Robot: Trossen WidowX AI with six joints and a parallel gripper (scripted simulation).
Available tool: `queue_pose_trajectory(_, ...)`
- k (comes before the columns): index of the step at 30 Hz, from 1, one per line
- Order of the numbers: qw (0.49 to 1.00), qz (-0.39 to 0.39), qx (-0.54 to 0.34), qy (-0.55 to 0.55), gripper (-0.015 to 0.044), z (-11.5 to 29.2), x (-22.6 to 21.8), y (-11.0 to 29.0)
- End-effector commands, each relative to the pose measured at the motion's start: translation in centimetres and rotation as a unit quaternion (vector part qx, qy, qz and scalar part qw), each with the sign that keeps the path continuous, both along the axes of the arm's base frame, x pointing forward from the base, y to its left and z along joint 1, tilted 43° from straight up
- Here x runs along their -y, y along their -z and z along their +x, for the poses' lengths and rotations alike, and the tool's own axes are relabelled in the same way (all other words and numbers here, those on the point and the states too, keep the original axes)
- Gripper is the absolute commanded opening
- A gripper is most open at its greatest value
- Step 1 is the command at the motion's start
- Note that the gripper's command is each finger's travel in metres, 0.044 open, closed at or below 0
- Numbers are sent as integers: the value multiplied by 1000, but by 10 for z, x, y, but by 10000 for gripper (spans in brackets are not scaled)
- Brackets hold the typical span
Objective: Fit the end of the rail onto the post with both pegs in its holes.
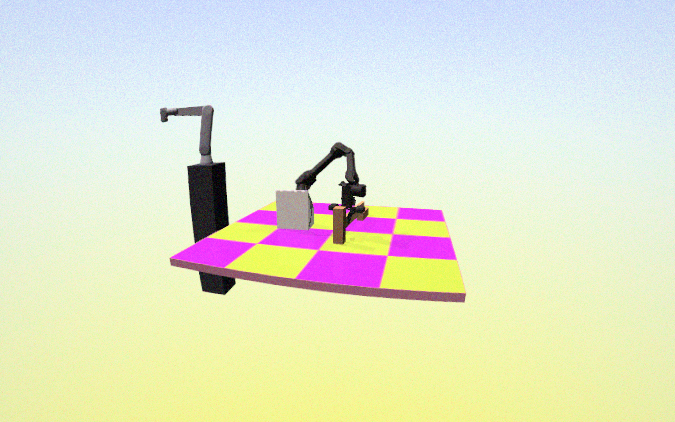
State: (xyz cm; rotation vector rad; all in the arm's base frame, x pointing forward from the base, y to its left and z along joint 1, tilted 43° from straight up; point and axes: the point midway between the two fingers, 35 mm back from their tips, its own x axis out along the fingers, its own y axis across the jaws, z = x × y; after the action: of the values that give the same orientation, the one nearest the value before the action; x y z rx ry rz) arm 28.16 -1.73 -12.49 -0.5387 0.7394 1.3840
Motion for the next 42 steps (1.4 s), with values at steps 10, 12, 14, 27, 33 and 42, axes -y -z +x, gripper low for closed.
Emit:
queue_pose_trajectory(10, 1000, -1, 3, 2, 0, 1, 6, 2)
queue_pose_trajectory(12, 1000, -1, 3, 2, 0, 1, 6, 3)
queue_pose_trajectory(14, 1000, -1, 3, 2, 0, 1, 6, 3)
queue_pose_trajectory(27, 1000, -2, 4, 2, 0, 0, 9, 5)
queue_pose_trajectory(33, 1000, -2, 4, 2, 0, 0, 10, 6)
queue_pose_trajectory(42, 1000, -2, 4, 2, 0, 0, 12, 8)
